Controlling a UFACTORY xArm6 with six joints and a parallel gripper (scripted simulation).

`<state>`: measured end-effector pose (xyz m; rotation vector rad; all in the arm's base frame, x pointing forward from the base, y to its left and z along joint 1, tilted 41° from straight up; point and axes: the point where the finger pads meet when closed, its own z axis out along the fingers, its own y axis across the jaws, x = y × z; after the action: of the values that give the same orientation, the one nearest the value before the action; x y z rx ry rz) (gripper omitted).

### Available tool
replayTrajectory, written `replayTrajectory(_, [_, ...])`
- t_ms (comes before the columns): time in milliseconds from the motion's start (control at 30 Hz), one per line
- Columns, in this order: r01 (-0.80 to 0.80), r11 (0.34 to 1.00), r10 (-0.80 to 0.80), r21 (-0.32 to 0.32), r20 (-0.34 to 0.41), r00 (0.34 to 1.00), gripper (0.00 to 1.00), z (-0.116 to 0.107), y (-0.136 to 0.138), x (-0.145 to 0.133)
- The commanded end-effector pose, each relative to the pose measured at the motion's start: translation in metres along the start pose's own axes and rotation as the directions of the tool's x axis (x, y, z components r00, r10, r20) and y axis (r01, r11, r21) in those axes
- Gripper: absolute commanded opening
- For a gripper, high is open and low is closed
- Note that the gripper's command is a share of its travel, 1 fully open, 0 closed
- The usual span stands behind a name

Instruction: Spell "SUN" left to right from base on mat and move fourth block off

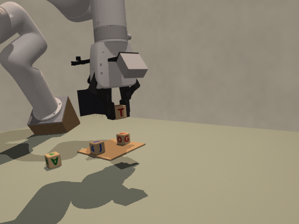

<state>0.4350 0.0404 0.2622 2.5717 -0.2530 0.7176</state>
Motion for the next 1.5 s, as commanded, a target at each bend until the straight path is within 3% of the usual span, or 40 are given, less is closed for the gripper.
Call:
replayTrajectory(0, [-0.140,0.990,0.140,-0.003,-0.011,0.990,0.27,-0.002,-0.003,-0.009])
replayTrajectory(267, [-0.309,0.951,0.309,-0.001,-0.011,0.951,0.27,-0.002,-0.007,-0.022])
replayTrajectory(767, [-0.704,0.710,0.704,0.004,-0.011,0.710,0.27,-0.003,-0.014,-0.057])
replayTrajectory(833, [-0.704,0.710,0.704,0.004,-0.011,0.710,0.27,-0.003,-0.014,-0.057])
replayTrajectory(900, [-0.775,0.632,0.775,0.005,-0.011,0.632,0.27,-0.003,-0.015,-0.064])
replayTrajectory(1333, [-0.948,0.317,0.948,0.011,-0.011,0.317,0.27,-0.002,-0.019,-0.091])
replayTrajectory(1400, [-0.948,0.317,0.948,0.011,-0.011,0.317,0.27,-0.002,-0.019,-0.091])
replayTrajectory(1467, [-0.963,0.270,0.963,0.012,-0.010,0.270,0.27,-0.002,-0.019,-0.095])
